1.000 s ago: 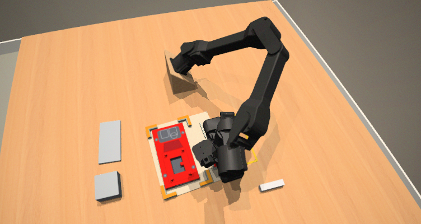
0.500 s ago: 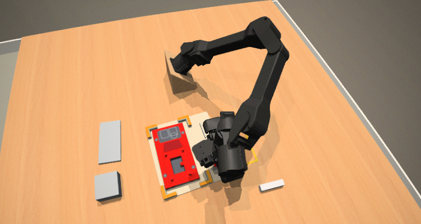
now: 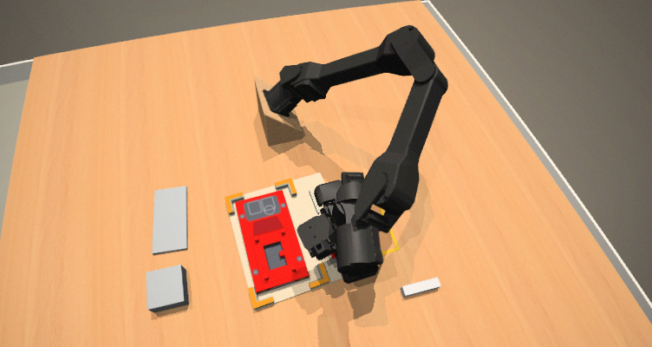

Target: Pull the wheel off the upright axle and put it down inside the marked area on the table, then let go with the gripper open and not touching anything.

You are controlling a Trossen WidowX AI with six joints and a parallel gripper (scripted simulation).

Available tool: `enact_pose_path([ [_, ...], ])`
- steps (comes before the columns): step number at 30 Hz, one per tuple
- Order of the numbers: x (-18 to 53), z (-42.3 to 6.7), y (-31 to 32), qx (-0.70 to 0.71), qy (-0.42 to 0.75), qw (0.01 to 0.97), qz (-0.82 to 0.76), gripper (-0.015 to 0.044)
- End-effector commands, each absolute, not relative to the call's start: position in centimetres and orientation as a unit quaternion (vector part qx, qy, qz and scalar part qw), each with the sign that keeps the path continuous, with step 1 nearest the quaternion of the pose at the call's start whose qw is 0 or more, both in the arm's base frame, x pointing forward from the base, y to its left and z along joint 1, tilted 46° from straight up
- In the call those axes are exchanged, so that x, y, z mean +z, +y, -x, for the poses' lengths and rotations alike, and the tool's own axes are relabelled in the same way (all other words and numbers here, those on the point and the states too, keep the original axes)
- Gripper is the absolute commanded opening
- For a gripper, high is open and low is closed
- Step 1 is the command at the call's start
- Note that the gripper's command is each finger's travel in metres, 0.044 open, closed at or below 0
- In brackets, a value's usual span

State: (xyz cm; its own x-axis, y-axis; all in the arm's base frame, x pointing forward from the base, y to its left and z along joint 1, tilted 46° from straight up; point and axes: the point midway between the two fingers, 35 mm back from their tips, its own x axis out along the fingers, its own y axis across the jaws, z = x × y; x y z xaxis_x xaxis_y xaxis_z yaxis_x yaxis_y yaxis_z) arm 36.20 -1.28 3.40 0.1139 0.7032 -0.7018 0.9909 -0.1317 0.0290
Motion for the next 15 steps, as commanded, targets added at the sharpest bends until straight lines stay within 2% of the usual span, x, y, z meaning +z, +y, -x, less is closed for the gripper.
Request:
enact_pose_path([
  [1,3.51,-36.15,-1.39,-0.277,0.606,0.261,-0.699,0.0000],
  [15,3.82,-36.12,-1.73,-0.277,0.606,0.260,-0.699,0.0000],
])
